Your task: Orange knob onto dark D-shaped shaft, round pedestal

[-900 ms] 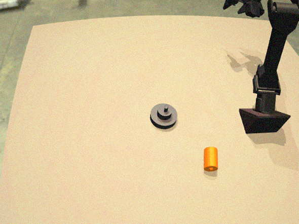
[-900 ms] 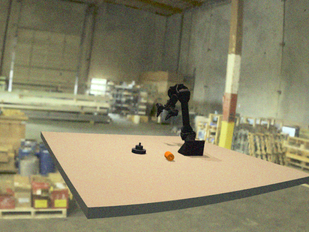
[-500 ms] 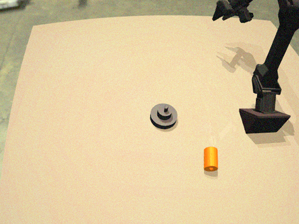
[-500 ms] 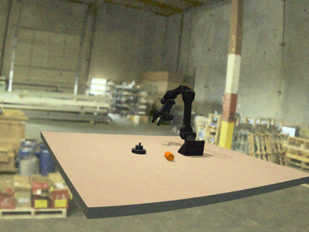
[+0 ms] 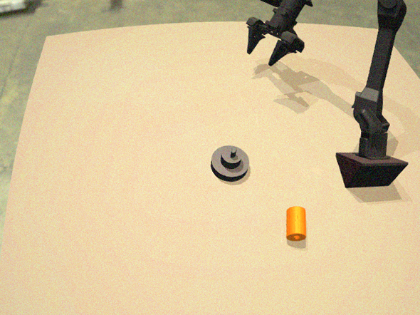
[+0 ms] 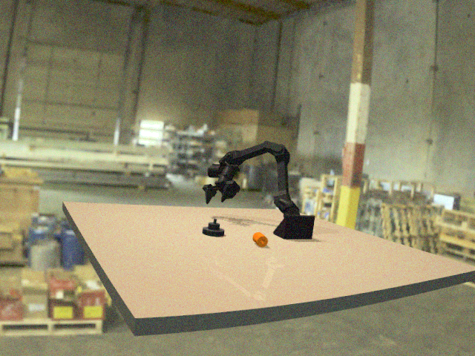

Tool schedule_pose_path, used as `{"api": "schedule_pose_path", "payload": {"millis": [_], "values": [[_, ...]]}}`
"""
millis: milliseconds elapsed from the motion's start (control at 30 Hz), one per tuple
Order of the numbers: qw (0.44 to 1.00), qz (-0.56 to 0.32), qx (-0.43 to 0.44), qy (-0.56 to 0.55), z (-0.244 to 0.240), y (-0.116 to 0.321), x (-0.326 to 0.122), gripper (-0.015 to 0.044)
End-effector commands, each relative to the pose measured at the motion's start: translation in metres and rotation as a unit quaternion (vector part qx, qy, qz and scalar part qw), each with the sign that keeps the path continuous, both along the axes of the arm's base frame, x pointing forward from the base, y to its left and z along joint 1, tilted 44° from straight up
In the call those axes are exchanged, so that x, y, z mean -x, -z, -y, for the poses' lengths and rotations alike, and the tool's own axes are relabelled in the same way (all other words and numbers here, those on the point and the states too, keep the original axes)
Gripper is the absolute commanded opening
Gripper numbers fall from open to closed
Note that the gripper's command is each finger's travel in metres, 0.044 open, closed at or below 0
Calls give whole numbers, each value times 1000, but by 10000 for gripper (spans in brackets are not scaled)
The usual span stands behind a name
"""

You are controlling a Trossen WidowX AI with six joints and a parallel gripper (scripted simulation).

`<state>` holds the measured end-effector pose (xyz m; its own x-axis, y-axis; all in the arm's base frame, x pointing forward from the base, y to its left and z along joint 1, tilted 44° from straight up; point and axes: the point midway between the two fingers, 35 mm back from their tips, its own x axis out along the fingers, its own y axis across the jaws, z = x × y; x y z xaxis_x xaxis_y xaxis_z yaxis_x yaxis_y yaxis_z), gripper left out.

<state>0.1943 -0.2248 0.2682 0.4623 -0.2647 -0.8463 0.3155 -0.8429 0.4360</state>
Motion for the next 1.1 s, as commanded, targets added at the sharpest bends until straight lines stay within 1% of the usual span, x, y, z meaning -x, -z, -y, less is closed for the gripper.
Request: {"api": "schedule_pose_path", "payload": {"millis": [0,67,133,200,333,467,567,667,733,800,933,1067], "values": [[981,-81,18,-175,-27,28,-44,440],[958,-117,28,-262,-45,42,-64,440],[938,-145,64,-309,-50,50,-68,440],[895,-182,75,-401,-70,66,-85,440],[775,-245,97,-574,-116,96,-113,440],[623,-297,125,-713,-165,126,-130,440],[494,-328,145,-792,-203,148,-136,440],[353,-344,151,-857,-240,166,-137,440],[254,-351,151,-889,-265,178,-135,440],[140,-355,149,-912,-292,191,-130,440],[-93,-354,135,-921,-344,216,-112,440],[-321,-342,105,-877,-392,240,-84,440]]}}
